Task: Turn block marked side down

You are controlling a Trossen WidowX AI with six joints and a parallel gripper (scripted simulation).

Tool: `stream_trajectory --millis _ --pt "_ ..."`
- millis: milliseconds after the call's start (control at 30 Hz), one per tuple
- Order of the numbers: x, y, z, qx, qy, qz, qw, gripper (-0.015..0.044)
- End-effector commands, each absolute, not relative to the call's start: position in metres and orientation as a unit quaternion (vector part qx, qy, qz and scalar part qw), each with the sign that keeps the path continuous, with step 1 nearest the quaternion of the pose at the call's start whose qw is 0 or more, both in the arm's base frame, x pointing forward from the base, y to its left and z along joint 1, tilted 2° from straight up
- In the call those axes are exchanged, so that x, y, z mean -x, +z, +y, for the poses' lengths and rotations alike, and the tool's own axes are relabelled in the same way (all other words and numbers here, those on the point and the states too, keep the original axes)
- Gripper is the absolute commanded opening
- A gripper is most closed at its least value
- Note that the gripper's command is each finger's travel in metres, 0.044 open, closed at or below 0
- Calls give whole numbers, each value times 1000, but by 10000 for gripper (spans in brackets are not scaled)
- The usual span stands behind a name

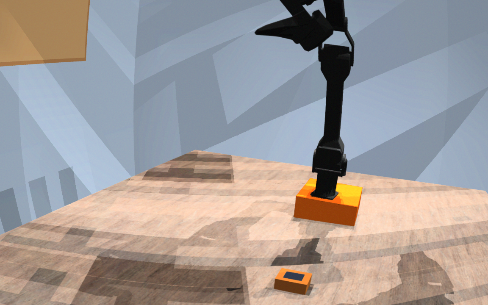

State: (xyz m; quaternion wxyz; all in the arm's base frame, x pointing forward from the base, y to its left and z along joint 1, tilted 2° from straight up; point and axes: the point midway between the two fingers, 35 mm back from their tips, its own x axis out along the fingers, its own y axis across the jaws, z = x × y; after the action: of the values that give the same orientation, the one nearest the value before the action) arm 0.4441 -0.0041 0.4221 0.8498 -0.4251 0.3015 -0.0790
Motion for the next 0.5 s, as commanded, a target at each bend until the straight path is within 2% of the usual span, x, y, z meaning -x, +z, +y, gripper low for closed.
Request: stream_trajectory --millis 0,233,467 --pt "-445 419 -3 423 -76 304 850 426" --pt "-461 311 24 331 5 401 854 440" --pt "-442 195 49 206 59 530 820 440"
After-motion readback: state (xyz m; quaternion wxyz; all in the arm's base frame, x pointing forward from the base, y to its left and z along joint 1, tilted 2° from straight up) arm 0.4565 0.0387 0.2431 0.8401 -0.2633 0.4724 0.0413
